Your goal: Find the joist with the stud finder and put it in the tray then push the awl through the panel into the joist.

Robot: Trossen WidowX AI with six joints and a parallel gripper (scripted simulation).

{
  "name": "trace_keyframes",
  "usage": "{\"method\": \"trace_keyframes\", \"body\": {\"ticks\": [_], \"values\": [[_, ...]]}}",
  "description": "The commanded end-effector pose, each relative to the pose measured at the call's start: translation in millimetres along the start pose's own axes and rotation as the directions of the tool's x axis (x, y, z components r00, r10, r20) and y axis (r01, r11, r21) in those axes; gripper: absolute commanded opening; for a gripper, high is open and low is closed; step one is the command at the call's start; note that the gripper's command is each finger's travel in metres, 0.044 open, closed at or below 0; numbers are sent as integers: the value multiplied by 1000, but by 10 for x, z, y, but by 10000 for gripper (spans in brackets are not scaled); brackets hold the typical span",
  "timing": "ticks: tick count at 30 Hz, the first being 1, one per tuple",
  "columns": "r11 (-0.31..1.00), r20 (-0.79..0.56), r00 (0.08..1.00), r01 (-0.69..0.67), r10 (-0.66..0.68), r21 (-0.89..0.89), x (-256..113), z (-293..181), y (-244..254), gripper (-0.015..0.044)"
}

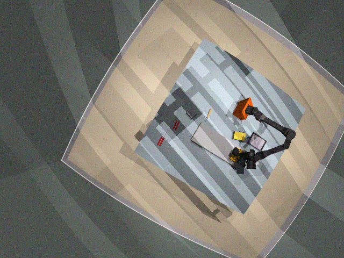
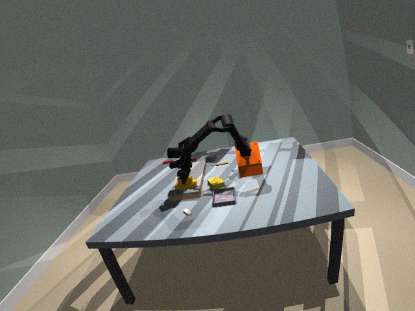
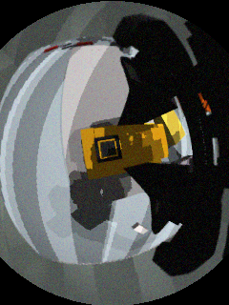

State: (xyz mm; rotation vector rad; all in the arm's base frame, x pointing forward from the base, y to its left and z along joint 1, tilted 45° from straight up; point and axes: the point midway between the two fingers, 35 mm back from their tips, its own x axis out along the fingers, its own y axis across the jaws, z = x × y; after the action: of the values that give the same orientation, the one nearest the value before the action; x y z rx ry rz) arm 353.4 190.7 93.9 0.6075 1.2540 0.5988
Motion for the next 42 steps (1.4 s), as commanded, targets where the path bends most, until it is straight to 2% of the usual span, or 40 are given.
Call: {"method": "trace_keyframes", "body": {"ticks": [1,6,23,42], "values": [[1000,1,1000,-6,6,-12,-6,-8,186,0],[1000,1,1000,-7,7,-12,-8,-9,316,0],[1000,1,1000,-7,7,-12,-8,-9,290,0],[1000,0,1000,-4,4,-12,-1,-6,-202,0]]}}
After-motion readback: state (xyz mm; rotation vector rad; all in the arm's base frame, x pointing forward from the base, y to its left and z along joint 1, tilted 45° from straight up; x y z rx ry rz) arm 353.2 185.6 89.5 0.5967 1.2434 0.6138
